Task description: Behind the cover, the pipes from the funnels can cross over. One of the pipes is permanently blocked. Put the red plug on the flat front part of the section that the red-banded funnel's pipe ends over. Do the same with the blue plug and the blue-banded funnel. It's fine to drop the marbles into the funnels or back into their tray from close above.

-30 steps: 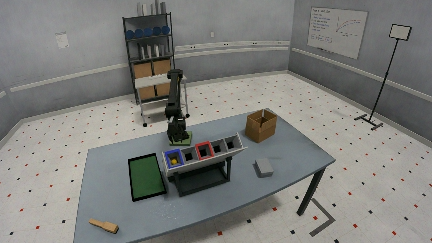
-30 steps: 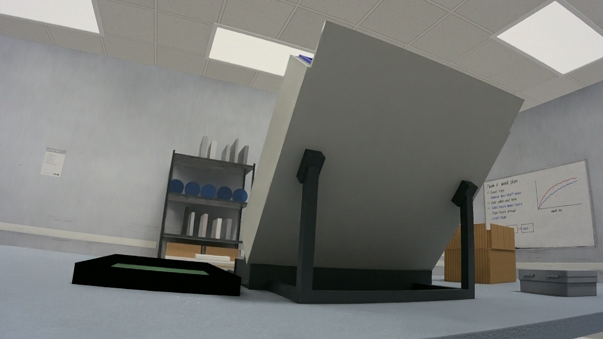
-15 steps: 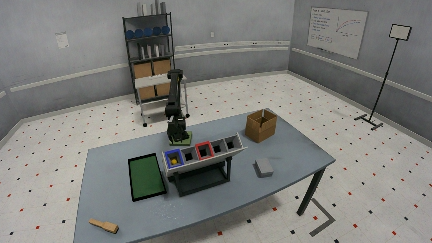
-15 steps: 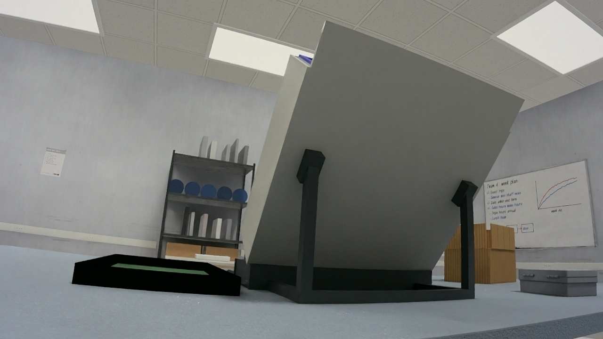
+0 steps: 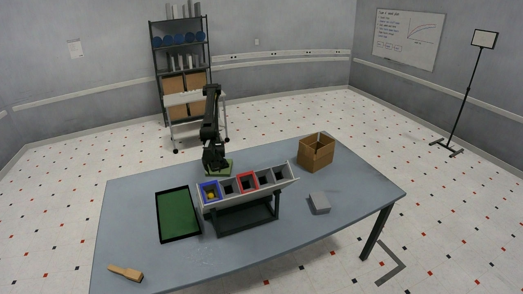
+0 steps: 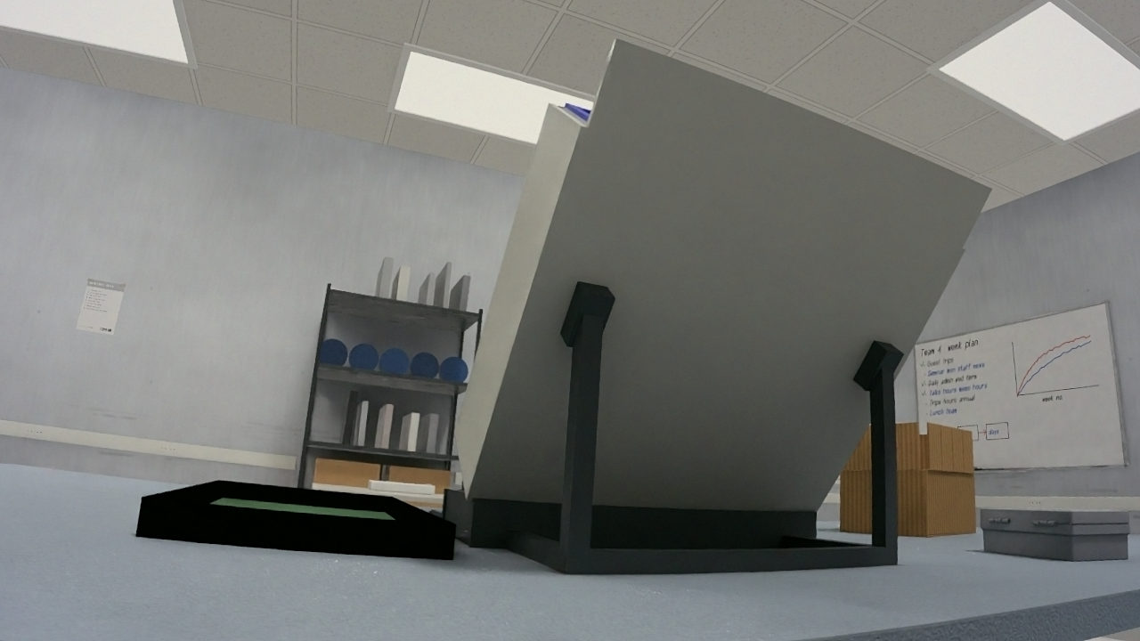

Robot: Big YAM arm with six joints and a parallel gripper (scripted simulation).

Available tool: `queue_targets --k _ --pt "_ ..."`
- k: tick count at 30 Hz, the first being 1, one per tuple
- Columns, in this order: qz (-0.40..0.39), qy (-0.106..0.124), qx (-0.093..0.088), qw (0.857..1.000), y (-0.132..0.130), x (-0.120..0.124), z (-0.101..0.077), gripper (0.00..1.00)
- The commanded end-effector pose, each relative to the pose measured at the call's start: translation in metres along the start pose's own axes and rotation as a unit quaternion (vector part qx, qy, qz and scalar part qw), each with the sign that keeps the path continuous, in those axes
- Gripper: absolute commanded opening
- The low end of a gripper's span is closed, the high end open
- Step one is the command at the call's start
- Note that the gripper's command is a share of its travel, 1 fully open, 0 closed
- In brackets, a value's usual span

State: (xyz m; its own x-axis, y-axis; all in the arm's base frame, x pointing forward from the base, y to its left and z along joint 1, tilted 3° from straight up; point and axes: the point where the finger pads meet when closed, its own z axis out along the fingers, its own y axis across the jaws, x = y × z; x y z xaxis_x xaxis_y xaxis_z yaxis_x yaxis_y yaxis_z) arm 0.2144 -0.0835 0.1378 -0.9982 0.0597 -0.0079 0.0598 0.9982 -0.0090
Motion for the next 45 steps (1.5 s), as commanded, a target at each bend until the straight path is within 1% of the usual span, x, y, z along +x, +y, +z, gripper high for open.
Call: queue_targets --k 1,7,8,41,45 --pt "-0.003 -0.023 0.006 1.000 -0.007 -0.021 -0.023 0.59" --pt "-0.003 -0.023 0.006 1.000 -0.007 -0.023 -0.024 0.59" --pt "-0.001 -0.008 0.002 1.000 -0.002 -0.007 -0.007 0.87" --pt "-0.001 -0.008 0.002 1.000 -0.002 -0.008 -0.007 0.87" --pt "-0.001 -0.008 0.002 1.000 0.036 -0.014 -0.016 0.87"
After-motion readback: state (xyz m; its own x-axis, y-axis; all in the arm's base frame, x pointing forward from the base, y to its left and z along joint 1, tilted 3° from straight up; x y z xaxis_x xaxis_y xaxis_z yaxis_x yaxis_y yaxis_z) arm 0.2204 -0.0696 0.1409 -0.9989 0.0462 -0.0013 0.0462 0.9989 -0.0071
